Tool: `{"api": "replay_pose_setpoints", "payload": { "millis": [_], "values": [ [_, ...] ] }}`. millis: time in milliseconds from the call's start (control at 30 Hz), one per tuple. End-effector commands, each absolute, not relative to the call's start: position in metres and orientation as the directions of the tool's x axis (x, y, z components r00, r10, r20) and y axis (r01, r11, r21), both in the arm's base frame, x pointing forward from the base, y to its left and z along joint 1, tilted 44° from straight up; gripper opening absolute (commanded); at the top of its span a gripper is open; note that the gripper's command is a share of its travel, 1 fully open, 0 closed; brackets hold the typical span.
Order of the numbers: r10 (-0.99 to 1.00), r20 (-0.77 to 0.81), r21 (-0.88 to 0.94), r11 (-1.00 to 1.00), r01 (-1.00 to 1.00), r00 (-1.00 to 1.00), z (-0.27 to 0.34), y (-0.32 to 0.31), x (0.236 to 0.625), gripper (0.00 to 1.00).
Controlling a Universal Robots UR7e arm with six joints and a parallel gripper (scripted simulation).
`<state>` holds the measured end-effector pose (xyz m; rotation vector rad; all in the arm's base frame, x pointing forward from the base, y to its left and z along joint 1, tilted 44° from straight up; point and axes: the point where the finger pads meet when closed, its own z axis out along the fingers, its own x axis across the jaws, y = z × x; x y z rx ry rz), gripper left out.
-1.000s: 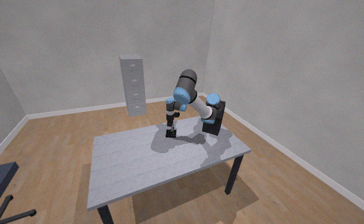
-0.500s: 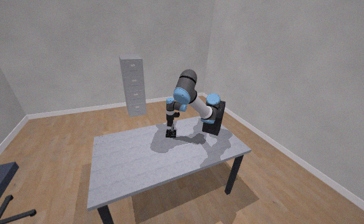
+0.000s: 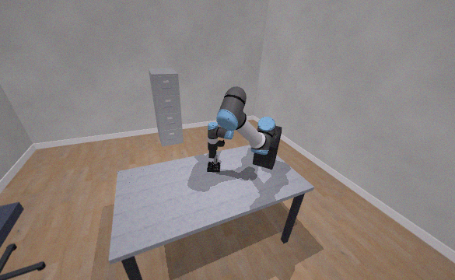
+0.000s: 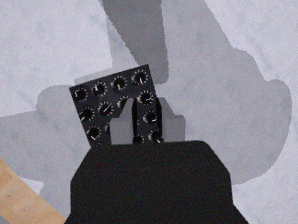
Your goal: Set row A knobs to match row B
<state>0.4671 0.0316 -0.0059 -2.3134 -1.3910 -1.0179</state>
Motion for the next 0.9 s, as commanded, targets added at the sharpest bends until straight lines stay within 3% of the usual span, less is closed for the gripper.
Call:
{"api": "replay_pose_setpoints", "payload": {
  "millis": [0, 867],
  "values": [
    [0.673, 0.677, 0.136, -0.512, 0.848, 0.298, -0.005, 0.029, 0.469, 0.46],
    [0.673, 0.677, 0.135, -0.510, 0.849, 0.297, -0.018, 0.040, 0.477, 0.46]
  ]
}}
